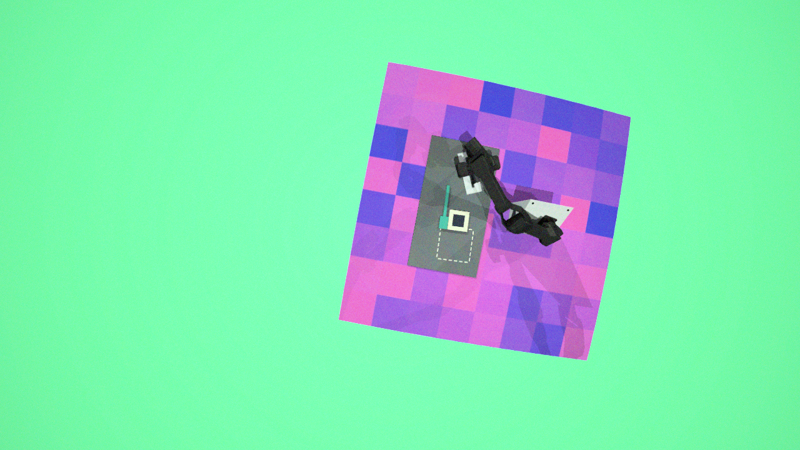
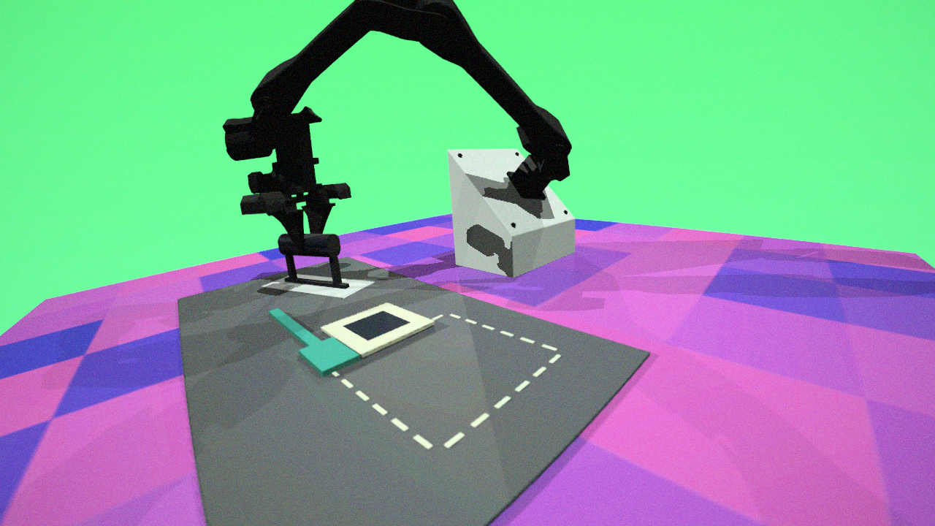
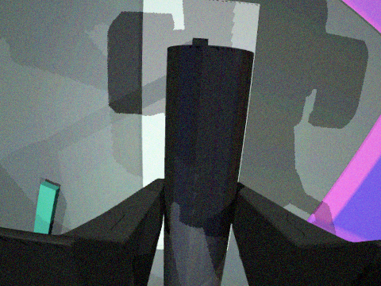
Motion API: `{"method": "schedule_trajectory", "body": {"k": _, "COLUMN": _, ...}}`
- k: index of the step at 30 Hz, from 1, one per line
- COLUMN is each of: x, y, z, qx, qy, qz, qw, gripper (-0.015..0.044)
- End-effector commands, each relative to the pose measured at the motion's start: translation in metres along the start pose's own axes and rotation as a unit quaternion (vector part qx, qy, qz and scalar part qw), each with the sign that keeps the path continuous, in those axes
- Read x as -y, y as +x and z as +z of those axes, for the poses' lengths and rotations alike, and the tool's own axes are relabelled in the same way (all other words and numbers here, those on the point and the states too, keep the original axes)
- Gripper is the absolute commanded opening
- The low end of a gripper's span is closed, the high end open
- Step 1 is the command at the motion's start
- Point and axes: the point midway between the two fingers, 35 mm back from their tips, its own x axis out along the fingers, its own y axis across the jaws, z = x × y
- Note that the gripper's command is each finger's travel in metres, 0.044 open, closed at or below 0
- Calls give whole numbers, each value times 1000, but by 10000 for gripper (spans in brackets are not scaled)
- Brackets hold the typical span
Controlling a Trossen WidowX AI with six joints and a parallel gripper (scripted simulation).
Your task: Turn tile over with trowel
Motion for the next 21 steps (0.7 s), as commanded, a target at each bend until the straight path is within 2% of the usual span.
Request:
{"method": "schedule_trajectory", "body": {"k": 1, "x": 1, "y": 0, "z": 0, "qx": -1, "qy": 59, "qz": 0, "qw": 998, "gripper": 130}}
{"method": "schedule_trajectory", "body": {"k": 16, "x": 1, "y": 0, "z": 0, "qx": 0, "qy": 278, "qz": 0, "qw": 961, "gripper": 130}}
{"method": "schedule_trajectory", "body": {"k": 21, "x": 1, "y": 0, "z": 0, "qx": 0, "qy": 287, "qz": 0, "qw": 958, "gripper": 130}}
